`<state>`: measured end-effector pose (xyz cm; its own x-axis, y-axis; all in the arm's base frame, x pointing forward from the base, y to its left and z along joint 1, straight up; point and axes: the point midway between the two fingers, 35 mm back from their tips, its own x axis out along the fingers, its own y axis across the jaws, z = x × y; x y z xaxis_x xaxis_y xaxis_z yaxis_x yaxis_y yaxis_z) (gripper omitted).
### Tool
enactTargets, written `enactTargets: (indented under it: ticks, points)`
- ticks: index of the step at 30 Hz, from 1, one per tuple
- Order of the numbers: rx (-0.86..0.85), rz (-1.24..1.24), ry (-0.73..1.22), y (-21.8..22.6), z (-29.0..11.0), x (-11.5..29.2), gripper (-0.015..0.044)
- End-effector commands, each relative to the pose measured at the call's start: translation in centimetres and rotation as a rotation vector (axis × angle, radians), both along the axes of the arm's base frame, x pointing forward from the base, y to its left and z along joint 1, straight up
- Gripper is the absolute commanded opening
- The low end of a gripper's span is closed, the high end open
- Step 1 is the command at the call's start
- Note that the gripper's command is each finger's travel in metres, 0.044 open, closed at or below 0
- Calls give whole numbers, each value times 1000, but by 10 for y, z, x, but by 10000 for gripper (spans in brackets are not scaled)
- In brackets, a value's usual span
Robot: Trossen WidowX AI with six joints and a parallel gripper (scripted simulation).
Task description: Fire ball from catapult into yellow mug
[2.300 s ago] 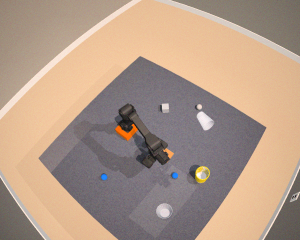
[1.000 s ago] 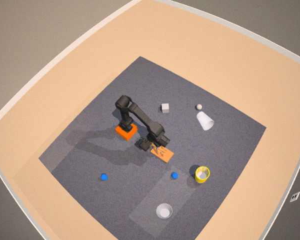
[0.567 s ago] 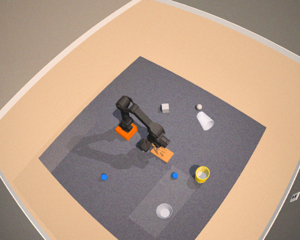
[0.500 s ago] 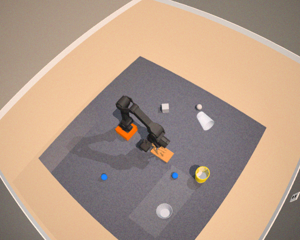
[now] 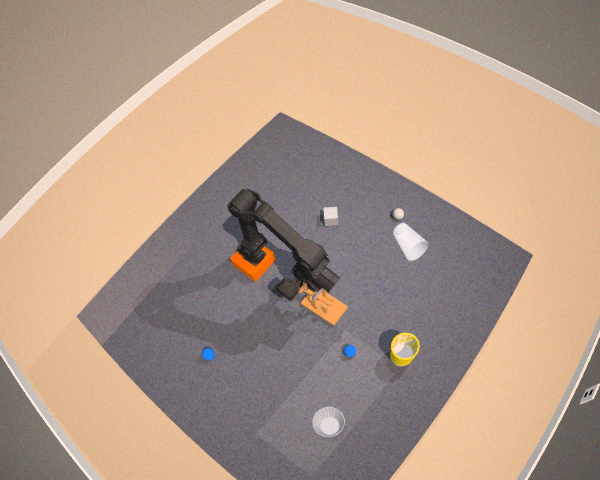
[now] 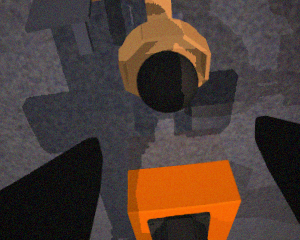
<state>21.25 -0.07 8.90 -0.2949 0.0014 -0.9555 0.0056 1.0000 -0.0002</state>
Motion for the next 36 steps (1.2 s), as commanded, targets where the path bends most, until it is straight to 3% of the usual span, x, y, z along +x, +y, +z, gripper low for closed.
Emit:
enactTargets:
  ticks: [1,4,5,6,26,36]
  points:
    - [-1,-2,-114,0,68,-2,420]
    - [-1,-3,-129,0,79,-6,440]
    - [0,1,-109,0,56,3,440]
    - [1,3,-126,0,57,9,440]
    - [-6,99,-803,-7,132,234,440]
    - [-34,147,-1091,-9,181,314,440]
